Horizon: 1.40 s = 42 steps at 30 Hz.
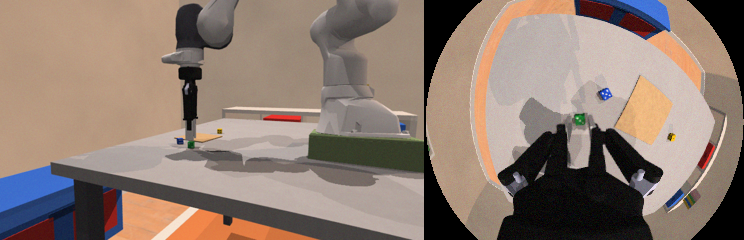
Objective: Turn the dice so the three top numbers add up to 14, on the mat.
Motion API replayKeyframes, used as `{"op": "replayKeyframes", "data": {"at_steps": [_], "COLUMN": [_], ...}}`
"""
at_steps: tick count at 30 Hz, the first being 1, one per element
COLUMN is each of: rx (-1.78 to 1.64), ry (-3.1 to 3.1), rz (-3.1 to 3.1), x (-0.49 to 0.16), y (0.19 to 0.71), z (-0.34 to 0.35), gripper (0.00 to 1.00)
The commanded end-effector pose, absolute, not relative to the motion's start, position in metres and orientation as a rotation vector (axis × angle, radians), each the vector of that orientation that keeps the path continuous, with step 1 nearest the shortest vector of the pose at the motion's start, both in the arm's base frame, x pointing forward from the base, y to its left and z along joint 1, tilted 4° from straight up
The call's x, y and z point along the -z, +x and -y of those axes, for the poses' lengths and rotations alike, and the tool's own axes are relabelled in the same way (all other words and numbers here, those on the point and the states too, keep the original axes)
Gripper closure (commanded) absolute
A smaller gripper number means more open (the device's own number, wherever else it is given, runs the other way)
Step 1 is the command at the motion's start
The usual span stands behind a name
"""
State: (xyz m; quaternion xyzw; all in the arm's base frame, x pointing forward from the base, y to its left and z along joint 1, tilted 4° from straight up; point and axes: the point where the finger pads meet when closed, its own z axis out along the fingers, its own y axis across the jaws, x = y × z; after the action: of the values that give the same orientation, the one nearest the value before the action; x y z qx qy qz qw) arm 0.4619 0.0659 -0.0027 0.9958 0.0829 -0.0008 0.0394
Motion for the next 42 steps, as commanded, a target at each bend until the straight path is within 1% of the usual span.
{"op": "replayKeyframes", "data": {"at_steps": [1,29,42], "rx": [0.002,0.002,0.002], "ry": [3.053,3.053,3.053], "rz": [-0.258,-0.258,-0.258], "x": [0.003,0.003,0.017], "y": [0.461,0.461,0.461], "z": [-0.067,-0.067,-0.066], "gripper": [0.79,0.79,0.79]}}
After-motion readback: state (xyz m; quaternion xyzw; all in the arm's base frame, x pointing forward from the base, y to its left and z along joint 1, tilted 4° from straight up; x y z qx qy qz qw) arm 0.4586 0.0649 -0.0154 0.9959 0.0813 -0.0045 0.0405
